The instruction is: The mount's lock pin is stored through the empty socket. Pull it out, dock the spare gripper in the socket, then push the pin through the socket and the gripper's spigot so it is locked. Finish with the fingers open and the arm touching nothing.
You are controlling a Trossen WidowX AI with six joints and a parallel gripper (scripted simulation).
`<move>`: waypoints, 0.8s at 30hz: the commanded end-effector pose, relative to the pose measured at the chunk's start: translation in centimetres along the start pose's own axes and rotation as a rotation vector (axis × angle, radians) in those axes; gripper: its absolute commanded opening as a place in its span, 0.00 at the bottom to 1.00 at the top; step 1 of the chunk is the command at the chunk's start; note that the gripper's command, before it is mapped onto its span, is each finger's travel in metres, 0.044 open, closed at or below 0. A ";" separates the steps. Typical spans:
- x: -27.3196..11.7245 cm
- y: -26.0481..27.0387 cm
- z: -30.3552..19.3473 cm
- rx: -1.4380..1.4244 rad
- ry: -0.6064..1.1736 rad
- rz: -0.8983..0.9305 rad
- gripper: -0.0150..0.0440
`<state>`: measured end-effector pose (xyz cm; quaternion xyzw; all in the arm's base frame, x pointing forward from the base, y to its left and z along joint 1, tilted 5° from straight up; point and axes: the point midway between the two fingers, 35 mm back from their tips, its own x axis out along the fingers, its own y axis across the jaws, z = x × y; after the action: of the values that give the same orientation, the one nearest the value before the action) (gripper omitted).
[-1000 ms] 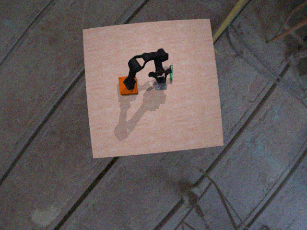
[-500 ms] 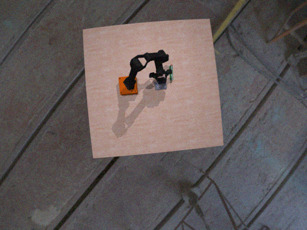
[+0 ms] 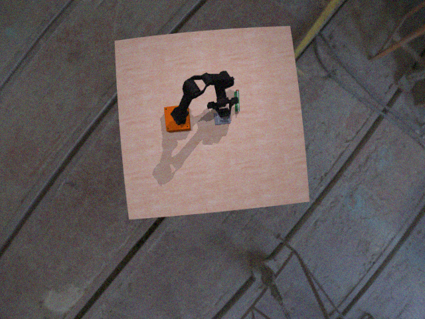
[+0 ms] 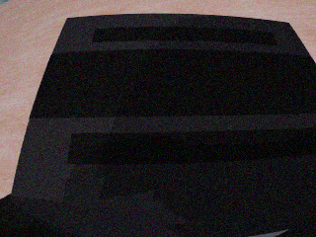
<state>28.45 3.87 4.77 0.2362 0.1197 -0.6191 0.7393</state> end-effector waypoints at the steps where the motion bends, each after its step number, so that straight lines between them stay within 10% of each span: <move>1: 0.3 0.0 -0.3 -0.005 -0.007 0.004 0.25; 12: 0.0 0.0 0.0 -0.005 -0.004 0.002 0.25; 24: 0.0 0.0 0.0 -0.005 -0.004 0.002 0.79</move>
<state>28.45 3.83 4.72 0.2325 0.1199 -0.6186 0.7409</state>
